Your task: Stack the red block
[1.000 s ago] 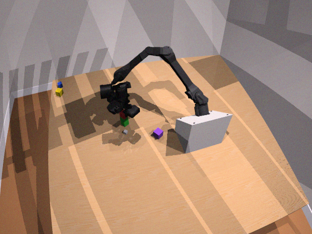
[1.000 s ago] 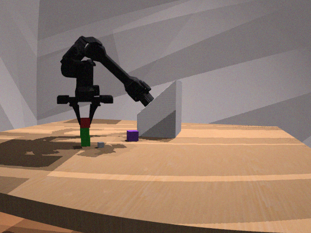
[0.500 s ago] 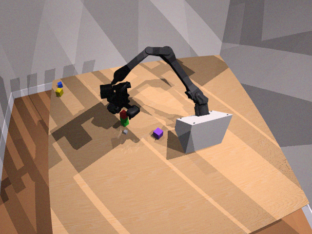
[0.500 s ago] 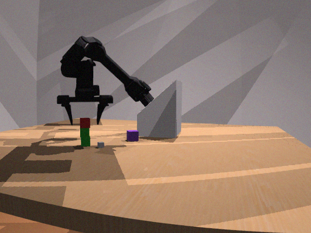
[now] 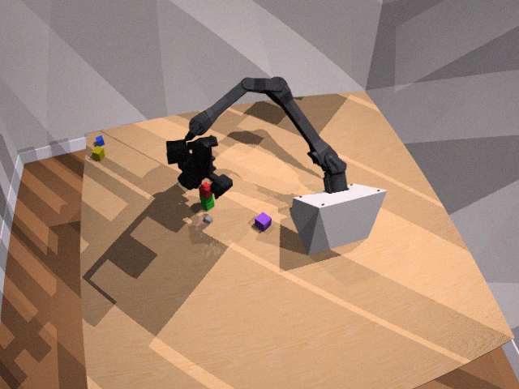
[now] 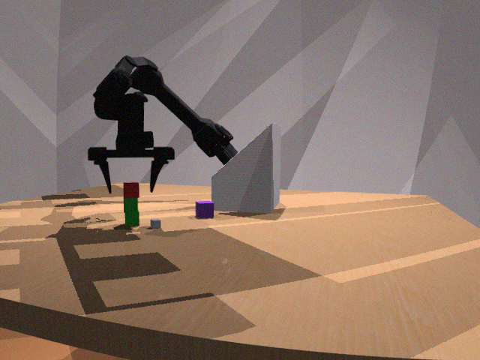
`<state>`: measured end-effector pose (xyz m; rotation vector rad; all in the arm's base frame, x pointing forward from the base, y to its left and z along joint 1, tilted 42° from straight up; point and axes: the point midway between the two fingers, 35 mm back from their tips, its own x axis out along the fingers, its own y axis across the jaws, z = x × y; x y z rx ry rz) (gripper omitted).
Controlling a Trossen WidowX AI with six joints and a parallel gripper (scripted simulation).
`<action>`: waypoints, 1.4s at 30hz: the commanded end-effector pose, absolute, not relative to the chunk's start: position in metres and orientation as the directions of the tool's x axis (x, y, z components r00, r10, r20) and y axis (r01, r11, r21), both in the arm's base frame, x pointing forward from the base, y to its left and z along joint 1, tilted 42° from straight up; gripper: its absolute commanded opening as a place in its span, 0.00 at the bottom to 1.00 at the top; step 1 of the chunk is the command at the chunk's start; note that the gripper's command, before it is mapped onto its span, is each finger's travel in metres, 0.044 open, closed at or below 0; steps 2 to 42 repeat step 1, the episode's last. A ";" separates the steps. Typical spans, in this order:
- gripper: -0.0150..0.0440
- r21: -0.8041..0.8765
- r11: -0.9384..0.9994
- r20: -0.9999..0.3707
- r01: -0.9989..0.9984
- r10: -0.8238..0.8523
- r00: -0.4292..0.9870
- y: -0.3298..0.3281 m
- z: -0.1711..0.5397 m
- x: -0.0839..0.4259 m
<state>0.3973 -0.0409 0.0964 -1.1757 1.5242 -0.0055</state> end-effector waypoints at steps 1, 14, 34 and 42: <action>1.00 -0.576 0.498 -0.740 -0.648 -0.654 0.156 -0.041 0.096 0.398; 1.00 -0.576 0.498 -0.740 -0.648 -0.654 0.156 -0.041 0.096 0.398; 1.00 -0.576 0.498 -0.740 -0.648 -0.654 0.156 -0.041 0.096 0.398; 1.00 -0.576 0.498 -0.740 -0.648 -0.654 0.156 -0.041 0.096 0.398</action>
